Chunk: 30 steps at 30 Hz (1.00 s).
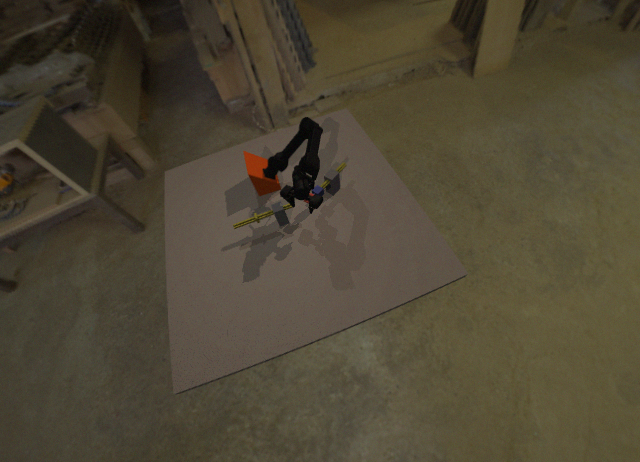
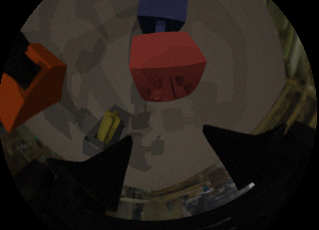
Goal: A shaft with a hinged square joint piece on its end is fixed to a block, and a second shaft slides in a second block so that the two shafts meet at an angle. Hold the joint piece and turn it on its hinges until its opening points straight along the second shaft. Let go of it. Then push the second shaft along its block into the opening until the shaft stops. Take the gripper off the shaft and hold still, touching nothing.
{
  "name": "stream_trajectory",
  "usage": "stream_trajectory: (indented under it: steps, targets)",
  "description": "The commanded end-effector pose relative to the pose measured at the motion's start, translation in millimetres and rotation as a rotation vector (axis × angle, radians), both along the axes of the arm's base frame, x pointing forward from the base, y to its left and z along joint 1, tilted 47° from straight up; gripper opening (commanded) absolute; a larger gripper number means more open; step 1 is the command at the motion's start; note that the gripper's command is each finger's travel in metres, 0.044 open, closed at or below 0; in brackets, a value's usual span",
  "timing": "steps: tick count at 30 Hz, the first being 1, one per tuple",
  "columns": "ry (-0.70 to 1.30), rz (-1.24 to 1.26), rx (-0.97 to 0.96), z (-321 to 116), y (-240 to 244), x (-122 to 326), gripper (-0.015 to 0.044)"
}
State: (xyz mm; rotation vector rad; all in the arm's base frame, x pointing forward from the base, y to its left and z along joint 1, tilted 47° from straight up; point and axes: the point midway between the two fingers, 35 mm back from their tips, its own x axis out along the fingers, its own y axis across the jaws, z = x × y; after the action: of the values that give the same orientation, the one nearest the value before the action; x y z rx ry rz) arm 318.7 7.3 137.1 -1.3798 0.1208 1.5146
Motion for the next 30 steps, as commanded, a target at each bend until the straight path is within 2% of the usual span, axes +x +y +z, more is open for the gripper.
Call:
stream_trajectory:
  steps: [1,12,30]
  targets:
    - [-0.008,-0.001,0.0,10,9,-10,0.044]
    - [-0.007,-0.001,0.002,29,30,-41,0.044]
    - [-0.008,-0.001,0.003,11,45,-36,0.044]
